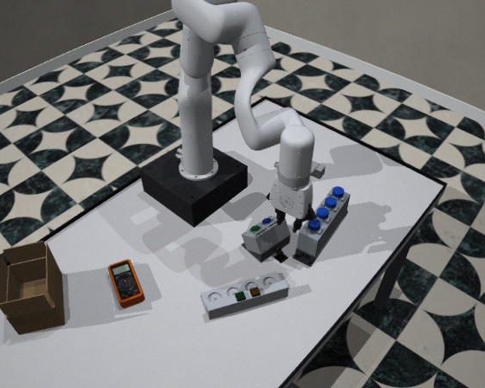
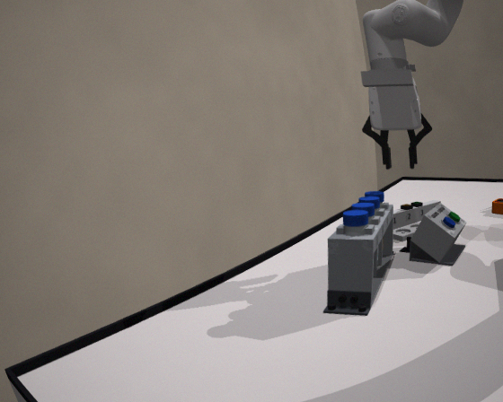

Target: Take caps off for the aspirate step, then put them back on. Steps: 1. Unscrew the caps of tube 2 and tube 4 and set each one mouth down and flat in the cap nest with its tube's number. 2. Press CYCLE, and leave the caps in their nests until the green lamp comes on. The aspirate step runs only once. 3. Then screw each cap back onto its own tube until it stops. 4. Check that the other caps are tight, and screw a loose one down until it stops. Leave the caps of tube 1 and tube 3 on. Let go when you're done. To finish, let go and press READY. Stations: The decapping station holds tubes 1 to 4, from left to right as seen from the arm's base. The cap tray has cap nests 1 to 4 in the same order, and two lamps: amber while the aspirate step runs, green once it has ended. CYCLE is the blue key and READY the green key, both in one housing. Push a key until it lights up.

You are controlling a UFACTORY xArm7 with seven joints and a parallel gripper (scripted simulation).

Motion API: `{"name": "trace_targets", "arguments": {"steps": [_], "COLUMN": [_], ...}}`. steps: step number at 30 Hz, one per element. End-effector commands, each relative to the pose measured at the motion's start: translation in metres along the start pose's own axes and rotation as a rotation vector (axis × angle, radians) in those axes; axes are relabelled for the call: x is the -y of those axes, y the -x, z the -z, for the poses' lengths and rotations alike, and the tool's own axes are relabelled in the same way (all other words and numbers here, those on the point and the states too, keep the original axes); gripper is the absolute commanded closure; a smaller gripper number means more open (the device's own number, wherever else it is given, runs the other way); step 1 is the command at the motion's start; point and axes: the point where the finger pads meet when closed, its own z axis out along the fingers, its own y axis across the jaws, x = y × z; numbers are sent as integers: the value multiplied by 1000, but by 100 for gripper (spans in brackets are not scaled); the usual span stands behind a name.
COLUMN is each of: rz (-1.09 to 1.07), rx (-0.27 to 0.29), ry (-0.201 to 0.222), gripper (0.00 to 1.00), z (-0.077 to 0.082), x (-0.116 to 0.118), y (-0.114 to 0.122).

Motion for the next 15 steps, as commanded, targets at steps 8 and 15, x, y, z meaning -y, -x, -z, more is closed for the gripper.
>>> {"name": "trace_targets", "arguments": {"steps": [8,15], "rz": [10,-380], "rx": [23,18], "ry": [20,24], "gripper": [54,54], "z": [1,1], "x": [-1,-10], "y": [2,-39]}}
